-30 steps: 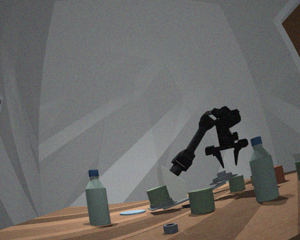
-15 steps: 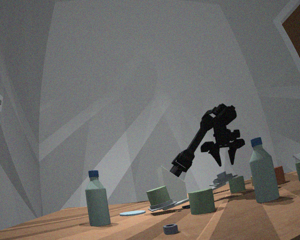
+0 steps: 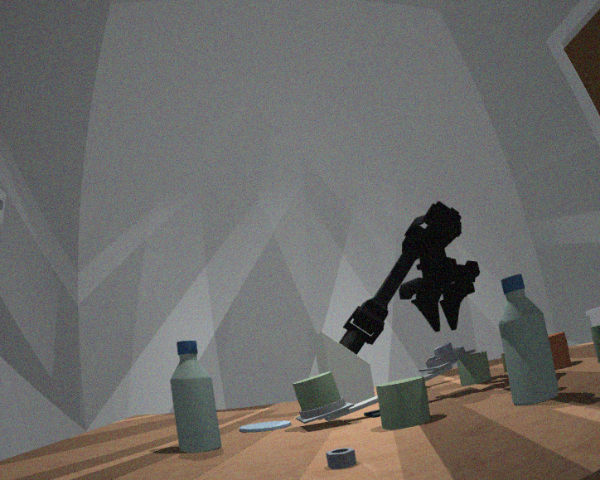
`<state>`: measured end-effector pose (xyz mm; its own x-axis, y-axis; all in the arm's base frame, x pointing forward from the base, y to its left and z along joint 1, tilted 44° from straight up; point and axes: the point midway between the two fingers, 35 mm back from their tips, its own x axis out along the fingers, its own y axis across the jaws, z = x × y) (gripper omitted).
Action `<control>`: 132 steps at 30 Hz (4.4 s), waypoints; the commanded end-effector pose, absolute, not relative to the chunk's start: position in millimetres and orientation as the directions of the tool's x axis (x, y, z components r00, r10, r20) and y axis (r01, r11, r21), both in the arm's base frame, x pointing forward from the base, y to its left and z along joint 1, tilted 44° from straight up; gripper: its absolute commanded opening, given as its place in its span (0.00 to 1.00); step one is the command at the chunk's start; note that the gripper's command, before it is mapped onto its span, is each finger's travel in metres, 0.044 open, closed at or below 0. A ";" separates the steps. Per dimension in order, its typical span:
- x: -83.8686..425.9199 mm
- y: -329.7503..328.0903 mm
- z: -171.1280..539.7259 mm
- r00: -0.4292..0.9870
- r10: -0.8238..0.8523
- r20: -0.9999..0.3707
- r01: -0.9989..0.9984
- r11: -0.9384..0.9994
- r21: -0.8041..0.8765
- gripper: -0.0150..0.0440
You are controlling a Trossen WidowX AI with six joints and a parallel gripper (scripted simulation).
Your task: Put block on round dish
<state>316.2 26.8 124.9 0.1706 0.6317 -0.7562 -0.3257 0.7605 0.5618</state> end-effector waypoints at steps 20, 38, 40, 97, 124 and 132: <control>319.3 24.0 105.5 0.134 0.675 -0.726 -0.642 0.617 0.455 0.69; 323.3 41.9 86.1 0.134 0.675 -0.725 -0.642 0.617 0.455 0.69; 323.6 44.1 83.9 0.134 0.675 -0.725 -0.642 0.617 0.455 0.69; 299.6 -135.4 -0.6 0.121 0.630 -0.767 -0.606 0.659 0.445 0.25; 206.2 -189.5 -177.0 0.132 0.662 -0.738 -0.641 0.625 0.446 0.25; 210.7 -165.9 -202.3 0.133 0.663 -0.737 -0.641 0.624 0.447 0.25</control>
